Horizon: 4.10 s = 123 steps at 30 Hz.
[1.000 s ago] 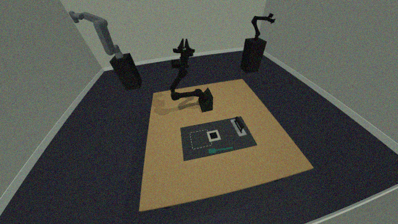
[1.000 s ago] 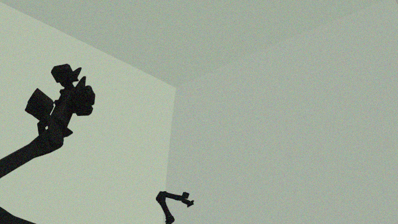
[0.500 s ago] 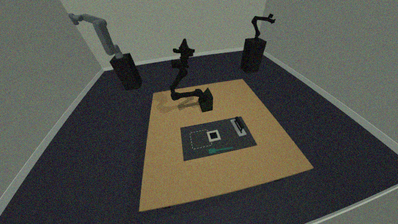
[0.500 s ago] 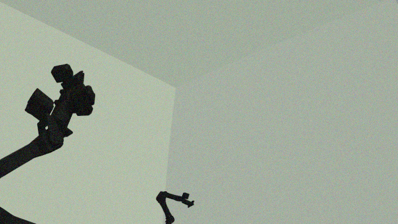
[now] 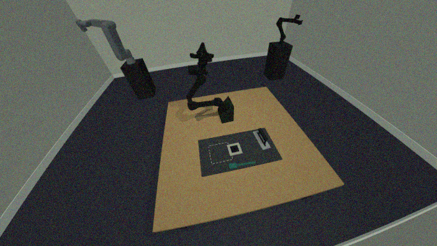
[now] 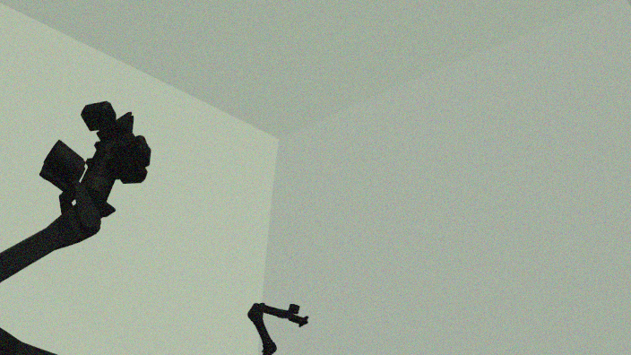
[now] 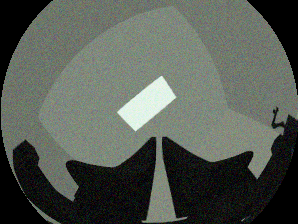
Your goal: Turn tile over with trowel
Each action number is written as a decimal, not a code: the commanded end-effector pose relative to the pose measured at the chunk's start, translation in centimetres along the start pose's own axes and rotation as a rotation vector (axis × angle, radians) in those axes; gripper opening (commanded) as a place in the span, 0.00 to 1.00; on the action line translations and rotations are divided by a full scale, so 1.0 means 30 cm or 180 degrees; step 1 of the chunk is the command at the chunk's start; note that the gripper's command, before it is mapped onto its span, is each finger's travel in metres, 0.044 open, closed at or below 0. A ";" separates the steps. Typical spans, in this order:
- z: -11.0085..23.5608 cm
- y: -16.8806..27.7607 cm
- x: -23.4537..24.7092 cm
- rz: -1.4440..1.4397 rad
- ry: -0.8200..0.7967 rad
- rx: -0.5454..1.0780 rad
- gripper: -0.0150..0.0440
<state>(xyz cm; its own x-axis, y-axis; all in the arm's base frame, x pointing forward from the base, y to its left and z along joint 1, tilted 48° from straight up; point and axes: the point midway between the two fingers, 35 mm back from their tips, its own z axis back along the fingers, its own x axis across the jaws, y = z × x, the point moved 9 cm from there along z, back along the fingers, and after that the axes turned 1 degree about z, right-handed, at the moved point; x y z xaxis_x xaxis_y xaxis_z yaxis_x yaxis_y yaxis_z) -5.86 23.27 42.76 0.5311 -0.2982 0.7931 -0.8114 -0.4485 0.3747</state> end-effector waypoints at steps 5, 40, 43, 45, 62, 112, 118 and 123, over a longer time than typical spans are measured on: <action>0.000 0.000 0.000 0.0000 0.0000 0.0000 0.42; 0.000 0.000 0.000 0.0000 0.0001 0.0000 0.25; 0.000 0.000 0.000 0.0000 0.0001 0.0000 0.39; 0.000 0.000 0.000 0.0000 0.0001 0.0000 0.47; -0.140 -0.314 -0.144 0.0878 0.0842 -0.1117 0.71; 0.296 -1.452 -0.449 0.1556 0.5203 -0.3861 0.71; 0.425 -1.541 -0.476 0.1384 0.5864 -0.3910 0.71; 0.536 -1.601 -0.498 0.1186 0.6410 -0.3876 0.71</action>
<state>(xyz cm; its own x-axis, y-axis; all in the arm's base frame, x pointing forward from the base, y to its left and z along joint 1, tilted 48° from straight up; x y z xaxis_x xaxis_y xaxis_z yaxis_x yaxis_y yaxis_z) 27.91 36.92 6.92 0.1965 0.9805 -0.0083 -0.8820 0.1731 -0.4383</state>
